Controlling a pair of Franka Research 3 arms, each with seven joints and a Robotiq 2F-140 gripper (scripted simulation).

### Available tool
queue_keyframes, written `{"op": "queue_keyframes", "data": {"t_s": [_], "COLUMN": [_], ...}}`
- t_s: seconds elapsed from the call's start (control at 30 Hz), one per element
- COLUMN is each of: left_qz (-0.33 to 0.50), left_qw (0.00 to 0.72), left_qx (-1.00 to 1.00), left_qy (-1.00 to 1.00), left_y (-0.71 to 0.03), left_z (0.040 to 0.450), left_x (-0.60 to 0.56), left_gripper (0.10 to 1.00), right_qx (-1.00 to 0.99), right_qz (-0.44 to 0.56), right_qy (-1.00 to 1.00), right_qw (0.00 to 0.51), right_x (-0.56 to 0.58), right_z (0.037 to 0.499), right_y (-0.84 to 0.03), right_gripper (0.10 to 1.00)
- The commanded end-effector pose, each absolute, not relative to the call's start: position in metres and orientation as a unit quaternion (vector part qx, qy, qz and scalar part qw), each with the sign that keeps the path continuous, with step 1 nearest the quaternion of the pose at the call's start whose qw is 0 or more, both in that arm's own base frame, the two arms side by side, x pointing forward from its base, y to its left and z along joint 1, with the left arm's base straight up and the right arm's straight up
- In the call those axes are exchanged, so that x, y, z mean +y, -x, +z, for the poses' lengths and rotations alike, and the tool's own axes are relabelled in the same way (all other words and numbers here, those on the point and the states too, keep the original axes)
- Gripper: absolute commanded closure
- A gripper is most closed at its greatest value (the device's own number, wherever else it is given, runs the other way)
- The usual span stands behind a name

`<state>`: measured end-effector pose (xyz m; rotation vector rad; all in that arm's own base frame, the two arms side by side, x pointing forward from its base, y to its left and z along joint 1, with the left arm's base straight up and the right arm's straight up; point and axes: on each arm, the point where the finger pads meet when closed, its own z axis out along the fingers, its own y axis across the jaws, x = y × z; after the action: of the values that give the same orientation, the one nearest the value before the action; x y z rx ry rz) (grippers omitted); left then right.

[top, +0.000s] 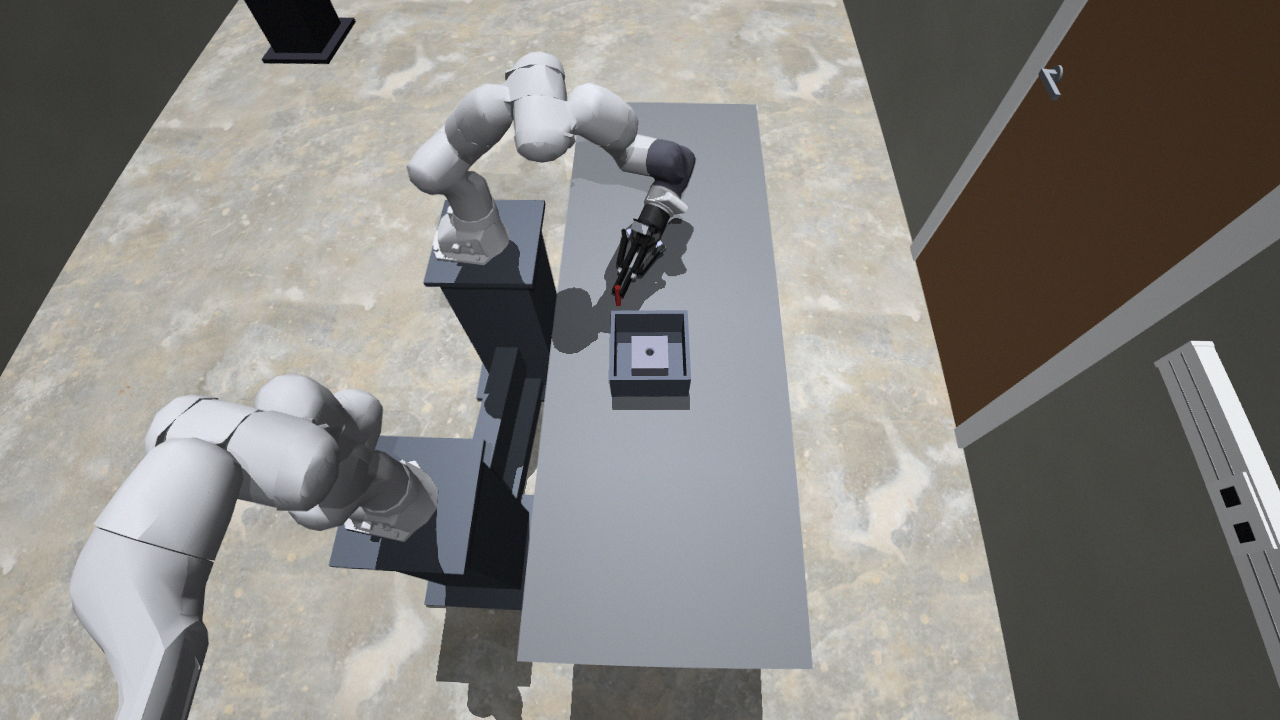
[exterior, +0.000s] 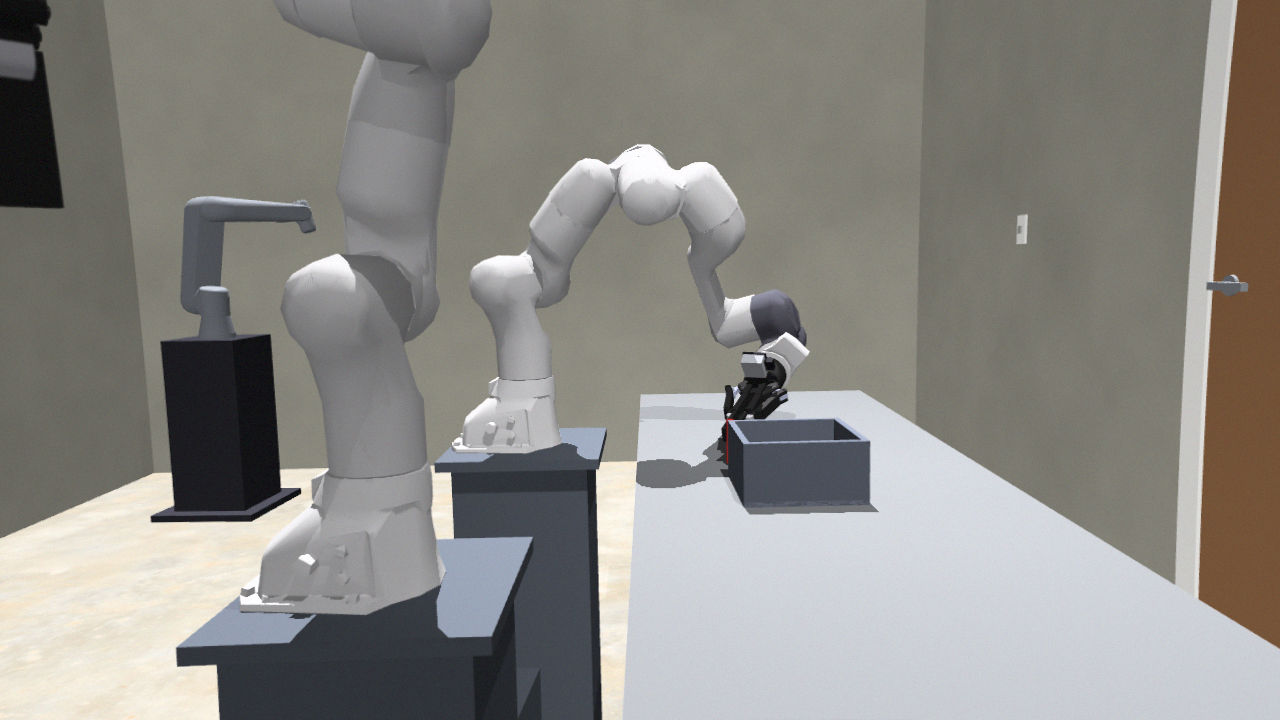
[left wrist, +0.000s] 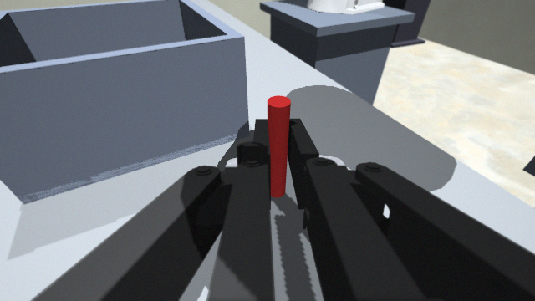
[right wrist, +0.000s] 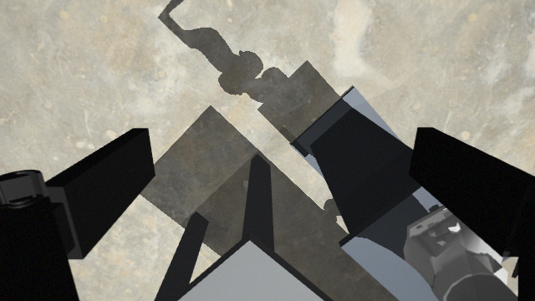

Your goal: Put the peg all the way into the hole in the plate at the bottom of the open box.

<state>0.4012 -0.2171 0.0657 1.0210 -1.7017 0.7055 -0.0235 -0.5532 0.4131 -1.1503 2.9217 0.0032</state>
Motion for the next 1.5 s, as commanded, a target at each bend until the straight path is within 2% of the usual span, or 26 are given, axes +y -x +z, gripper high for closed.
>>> {"op": "queue_keyframes", "data": {"t_s": [0.0, 0.8, 0.83, 1.47], "left_qz": [0.294, 0.294, 0.294, 0.294], "left_qw": [0.493, 0.493, 0.493, 0.493], "left_qx": [-0.703, -0.703, -0.703, -0.703], "left_qy": [-0.42, -0.42, -0.42, -0.42], "left_y": [-0.4027, -0.4027, -0.4027, -0.4027], "left_z": [0.0635, 0.0616, 0.0616, 0.0616], "left_x": [-0.2172, -0.2172, -0.2172, -0.2172], "left_gripper": [0.999, 0.999, 0.771, 0.771], "right_qx": [0.932, 0.932, 0.932, 0.932], "right_qz": [0.0, 0.0, 0.0, 0.0], "right_qy": [0.363, 0.363, 0.363, 0.363], "right_qw": [0.0, 0.0, 0.0, 0.0], "right_x": [-0.554, -0.554, -0.554, -0.554], "right_z": [0.413, 0.413, 0.413, 0.413], "right_y": [0.023, 0.023, 0.023, 0.023], "right_gripper": [0.098, 0.098, 0.098, 0.098]}}
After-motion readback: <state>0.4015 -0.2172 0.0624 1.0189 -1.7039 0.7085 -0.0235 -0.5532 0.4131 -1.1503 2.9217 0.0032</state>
